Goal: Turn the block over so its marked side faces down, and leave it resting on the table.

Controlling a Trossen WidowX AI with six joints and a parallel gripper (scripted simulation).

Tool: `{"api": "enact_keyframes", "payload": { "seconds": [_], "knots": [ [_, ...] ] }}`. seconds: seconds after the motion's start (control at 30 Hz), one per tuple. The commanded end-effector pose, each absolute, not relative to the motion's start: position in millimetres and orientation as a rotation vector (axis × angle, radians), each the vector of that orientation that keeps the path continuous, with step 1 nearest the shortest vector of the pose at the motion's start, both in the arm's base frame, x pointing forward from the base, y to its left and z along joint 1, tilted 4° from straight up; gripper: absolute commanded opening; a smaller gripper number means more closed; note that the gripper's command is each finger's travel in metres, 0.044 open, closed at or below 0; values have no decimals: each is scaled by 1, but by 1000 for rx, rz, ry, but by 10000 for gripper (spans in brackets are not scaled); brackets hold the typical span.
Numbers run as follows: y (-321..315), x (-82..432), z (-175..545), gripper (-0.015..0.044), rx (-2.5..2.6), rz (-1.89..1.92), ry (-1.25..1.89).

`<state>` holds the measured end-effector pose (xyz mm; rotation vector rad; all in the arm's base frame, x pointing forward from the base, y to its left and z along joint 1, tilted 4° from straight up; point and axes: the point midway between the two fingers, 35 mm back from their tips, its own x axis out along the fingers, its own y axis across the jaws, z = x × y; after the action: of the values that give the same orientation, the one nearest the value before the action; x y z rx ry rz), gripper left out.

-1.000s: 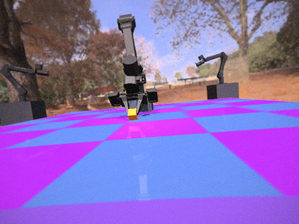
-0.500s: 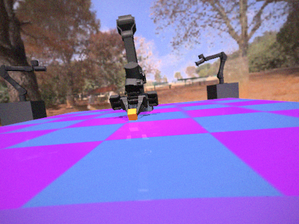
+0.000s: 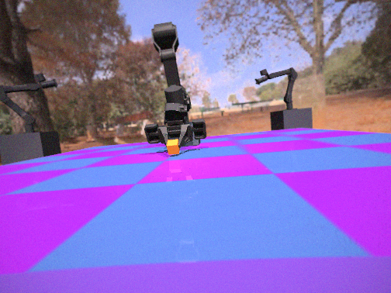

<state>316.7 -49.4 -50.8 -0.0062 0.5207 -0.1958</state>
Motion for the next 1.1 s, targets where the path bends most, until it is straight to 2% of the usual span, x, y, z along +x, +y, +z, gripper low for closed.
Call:
{"api": "enact_keyframes", "payload": {
  "seconds": [0.0,0.3,0.87,1.07],
  "knots": [
    [-50,314,-51,0,-12,-198,518],
    [-50,314,-51,0,-12,-198,518],
    [-50,314,-51,440,-12,-198,518],
    [-50,314,-51,440,-12,-198,518]
  ]
}}
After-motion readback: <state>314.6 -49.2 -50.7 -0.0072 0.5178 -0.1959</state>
